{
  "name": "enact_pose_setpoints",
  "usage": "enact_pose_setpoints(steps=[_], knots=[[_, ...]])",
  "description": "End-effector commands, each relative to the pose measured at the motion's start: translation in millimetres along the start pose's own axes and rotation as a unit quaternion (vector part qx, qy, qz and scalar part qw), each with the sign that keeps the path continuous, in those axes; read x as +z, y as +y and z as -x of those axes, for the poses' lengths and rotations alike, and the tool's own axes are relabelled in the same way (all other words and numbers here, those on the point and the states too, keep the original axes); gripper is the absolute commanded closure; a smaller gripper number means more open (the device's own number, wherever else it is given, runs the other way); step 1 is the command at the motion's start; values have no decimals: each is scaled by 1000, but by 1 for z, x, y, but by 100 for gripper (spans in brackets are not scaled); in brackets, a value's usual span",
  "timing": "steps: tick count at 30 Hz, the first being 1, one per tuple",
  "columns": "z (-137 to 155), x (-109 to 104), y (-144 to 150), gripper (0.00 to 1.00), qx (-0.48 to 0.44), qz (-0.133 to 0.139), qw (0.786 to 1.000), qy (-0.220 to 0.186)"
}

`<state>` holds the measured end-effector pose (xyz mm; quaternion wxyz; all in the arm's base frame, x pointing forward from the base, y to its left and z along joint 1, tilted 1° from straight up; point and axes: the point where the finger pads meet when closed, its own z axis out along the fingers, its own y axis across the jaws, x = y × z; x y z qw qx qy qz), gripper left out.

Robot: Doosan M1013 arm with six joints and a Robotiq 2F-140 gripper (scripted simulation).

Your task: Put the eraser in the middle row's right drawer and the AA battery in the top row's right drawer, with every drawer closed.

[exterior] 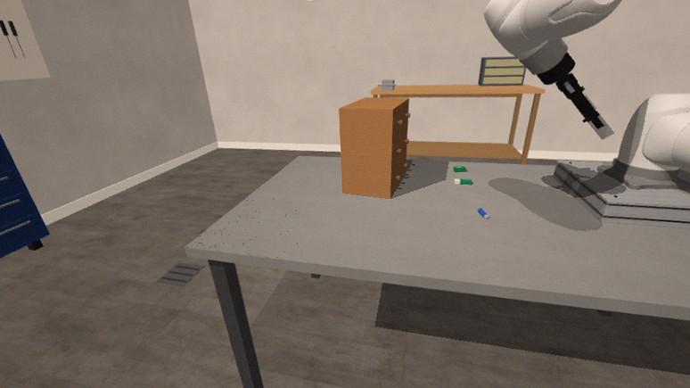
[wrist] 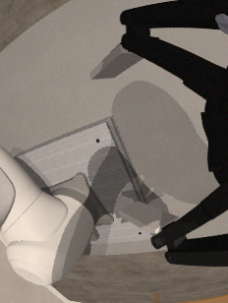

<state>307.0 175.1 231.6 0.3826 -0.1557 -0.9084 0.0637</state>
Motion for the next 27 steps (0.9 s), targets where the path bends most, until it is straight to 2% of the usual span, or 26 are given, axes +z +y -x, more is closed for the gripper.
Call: enact_pose_setpoints(steps=[1,19,21,23,25,26,27], knots=[[0,0,0,0,0,0,1000,0],[2,-2,-1,0,6,3,1000,-3],[17,-14,-7,0,40,21,999,-20],[46,-40,-22,0,111,60,990,-54],[46,-40,-22,0,111,60,990,-54],[65,-58,-35,0,160,86,980,-76],[65,-58,-35,0,160,86,980,-76]])
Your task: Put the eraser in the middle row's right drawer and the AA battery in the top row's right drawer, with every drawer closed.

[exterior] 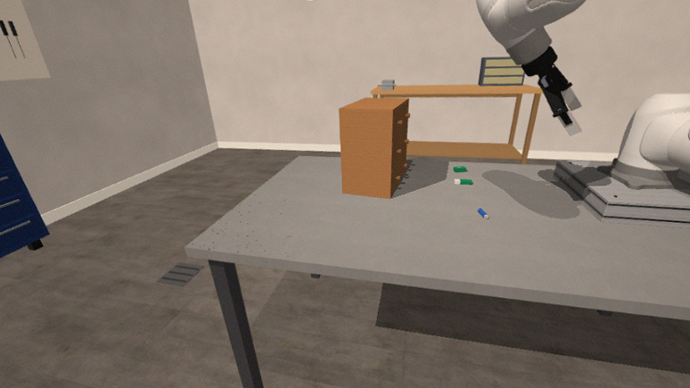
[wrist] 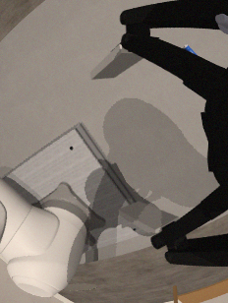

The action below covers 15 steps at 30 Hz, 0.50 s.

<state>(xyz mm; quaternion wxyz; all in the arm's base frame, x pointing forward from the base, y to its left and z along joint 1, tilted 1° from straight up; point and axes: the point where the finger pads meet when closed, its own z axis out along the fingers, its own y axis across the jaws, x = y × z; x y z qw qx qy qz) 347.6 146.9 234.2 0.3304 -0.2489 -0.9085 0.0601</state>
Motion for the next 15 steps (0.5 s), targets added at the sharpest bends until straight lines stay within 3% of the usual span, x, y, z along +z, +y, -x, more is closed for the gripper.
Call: enact_pose_setpoints(steps=[1,2,4,5,8,9,11,12,15], knots=[[35,-26,-9,0,75,40,996,-35],[60,-47,-20,0,131,70,987,-58],[60,-47,-20,0,131,70,987,-58],[84,-67,-34,0,184,100,975,-77],[86,-69,-36,0,191,104,973,-80],[112,-93,-54,0,253,138,952,-101],[112,-93,-54,0,253,138,952,-101],[130,-111,-72,0,301,166,932,-116],[136,-117,-76,0,312,172,927,-120]])
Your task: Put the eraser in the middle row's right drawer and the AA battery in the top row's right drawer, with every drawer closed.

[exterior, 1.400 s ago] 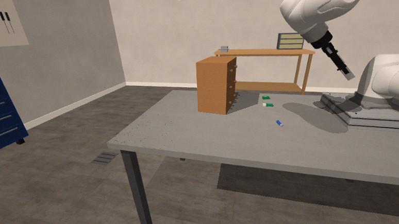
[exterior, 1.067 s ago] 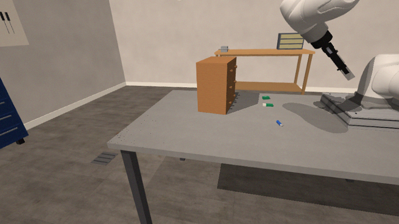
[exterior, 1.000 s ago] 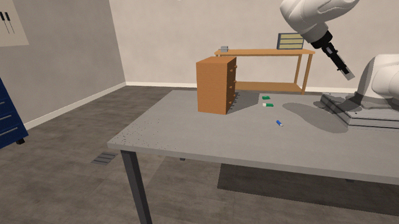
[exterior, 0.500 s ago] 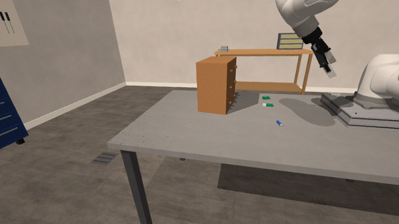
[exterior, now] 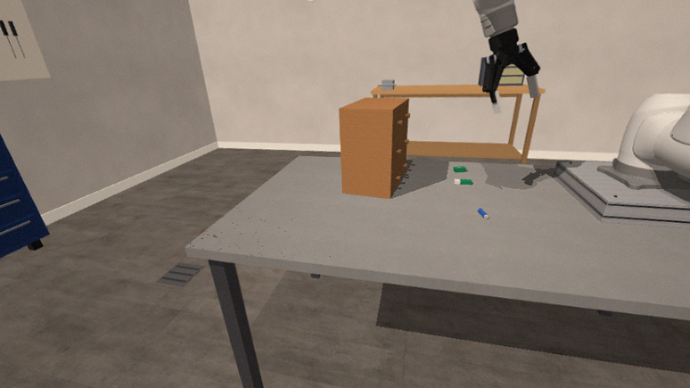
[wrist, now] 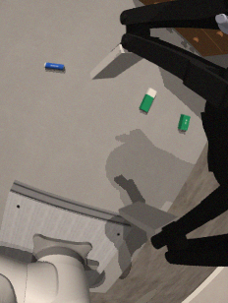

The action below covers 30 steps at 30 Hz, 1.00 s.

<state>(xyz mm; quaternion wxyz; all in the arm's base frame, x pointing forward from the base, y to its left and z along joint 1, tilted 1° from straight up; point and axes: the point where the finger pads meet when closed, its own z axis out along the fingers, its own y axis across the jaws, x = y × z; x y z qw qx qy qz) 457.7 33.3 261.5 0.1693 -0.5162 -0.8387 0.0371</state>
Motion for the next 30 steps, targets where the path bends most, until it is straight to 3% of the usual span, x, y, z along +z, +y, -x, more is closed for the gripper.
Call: enact_pose_setpoints(steps=[1,3,4,6,7,9,10,14,30], knots=[[62,-36,3,0,112,60,991,-37],[63,-36,3,0,112,60,991,-37],[90,-54,-2,0,164,89,981,-52],[92,-55,-2,0,164,89,981,-52],[117,-72,-8,0,208,113,970,-63],[117,-72,-8,0,208,113,970,-63],[135,-85,-13,0,241,132,959,-72],[156,-100,-20,0,277,152,945,-80],[160,-101,-22,0,290,156,941,-81]])
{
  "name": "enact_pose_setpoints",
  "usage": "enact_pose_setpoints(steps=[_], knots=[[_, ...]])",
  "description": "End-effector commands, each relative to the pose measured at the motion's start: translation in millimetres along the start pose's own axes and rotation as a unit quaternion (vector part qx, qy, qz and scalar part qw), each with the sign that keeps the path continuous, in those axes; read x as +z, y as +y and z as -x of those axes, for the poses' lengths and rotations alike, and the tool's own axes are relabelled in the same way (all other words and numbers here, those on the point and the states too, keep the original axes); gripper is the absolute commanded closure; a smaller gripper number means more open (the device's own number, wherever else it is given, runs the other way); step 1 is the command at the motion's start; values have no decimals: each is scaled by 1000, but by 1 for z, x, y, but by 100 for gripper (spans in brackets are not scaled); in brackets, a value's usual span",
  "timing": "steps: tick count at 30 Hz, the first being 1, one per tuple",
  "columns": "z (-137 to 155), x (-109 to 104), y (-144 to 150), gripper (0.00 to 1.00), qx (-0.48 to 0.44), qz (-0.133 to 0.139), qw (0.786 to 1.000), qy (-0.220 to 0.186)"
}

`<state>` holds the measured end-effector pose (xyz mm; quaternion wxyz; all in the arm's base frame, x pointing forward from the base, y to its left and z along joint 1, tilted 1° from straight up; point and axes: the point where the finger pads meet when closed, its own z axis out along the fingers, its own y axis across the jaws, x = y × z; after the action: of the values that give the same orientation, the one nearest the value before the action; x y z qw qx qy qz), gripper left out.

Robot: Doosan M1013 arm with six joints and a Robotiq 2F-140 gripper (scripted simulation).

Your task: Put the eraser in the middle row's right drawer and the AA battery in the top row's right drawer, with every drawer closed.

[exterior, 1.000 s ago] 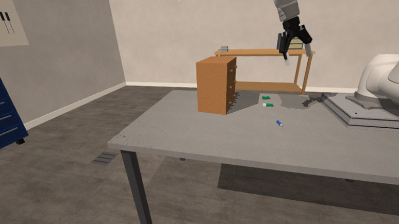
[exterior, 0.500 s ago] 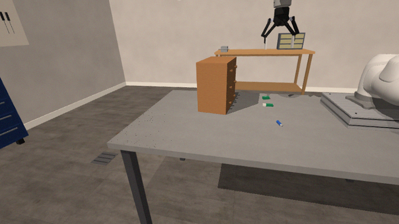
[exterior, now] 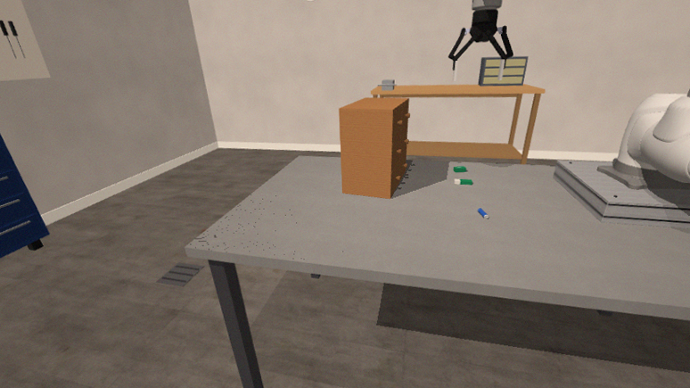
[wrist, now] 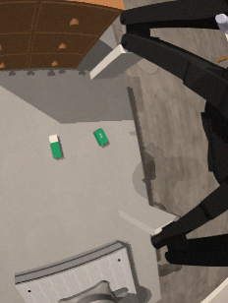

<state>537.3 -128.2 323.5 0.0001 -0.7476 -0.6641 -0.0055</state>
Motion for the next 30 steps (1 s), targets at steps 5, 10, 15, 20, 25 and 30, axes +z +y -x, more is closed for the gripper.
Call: enact_pose_setpoints(steps=[5,10,15,20,25,30], knots=[[0,13,2,0,103,0,995,0],[1,42,4,0,235,0,972,2],[1,62,5,0,338,-1,941,5],[1,92,4,0,436,-3,900,9],[1,108,4,0,534,-5,846,12],[1,110,4,0,589,-6,808,13]])
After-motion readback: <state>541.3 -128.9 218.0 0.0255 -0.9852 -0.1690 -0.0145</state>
